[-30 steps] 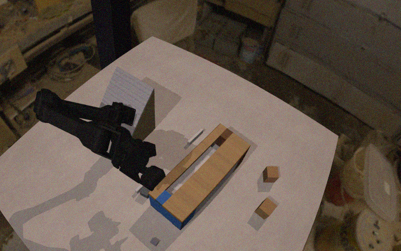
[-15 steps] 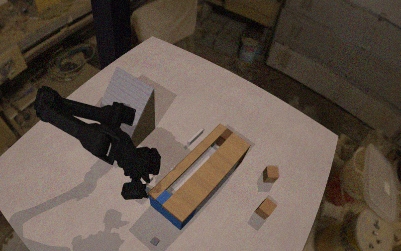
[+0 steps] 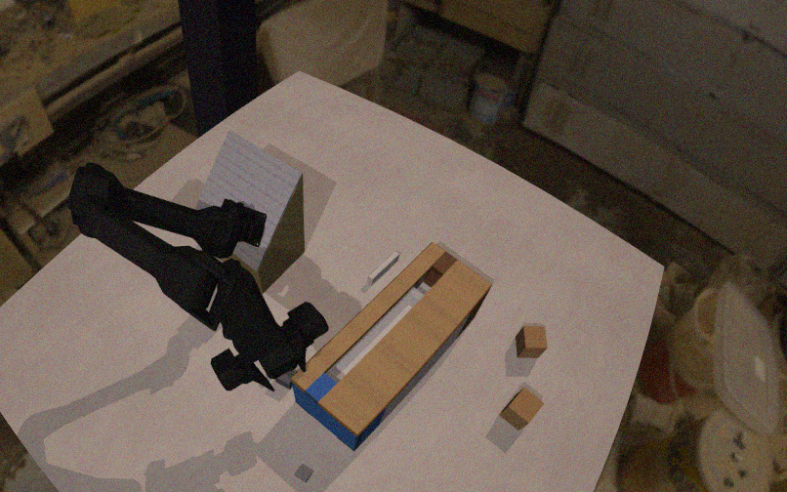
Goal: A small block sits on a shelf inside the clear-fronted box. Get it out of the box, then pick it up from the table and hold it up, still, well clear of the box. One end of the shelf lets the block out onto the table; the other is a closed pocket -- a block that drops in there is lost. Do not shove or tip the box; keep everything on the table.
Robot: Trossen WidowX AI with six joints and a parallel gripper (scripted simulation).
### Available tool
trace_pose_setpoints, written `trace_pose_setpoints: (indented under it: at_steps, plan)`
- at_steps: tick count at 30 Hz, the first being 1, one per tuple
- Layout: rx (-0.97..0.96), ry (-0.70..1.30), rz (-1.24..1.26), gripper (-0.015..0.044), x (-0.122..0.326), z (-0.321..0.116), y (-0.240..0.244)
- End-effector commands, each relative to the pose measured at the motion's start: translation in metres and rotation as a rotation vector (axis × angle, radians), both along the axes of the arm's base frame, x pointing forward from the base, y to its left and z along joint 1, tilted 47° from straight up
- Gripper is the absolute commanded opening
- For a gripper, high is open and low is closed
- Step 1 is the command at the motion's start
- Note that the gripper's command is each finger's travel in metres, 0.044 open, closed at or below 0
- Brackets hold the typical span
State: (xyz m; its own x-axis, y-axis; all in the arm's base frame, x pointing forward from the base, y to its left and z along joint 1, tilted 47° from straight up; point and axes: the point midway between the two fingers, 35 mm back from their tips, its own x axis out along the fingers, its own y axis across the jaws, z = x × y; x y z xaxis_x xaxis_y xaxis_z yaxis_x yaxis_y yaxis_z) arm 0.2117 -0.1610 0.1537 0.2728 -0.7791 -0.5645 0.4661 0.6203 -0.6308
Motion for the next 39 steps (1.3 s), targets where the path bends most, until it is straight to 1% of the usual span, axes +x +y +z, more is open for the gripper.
trace_pose_setpoints:
  at_steps: [1,34,36,39]
  plan:
    - [0.227,-0.794,-0.536,0.0285,-0.007,0.009,-0.02]
    - [0.74,-2.17,-1.622,0.0285,-0.027,-0.063,-0.018]
    - [0.759,-2.231,-1.67,0.0285,-0.028,-0.064,-0.018]
    - [0.761,-2.238,-1.676,0.0285,-0.028,-0.065,-0.018]
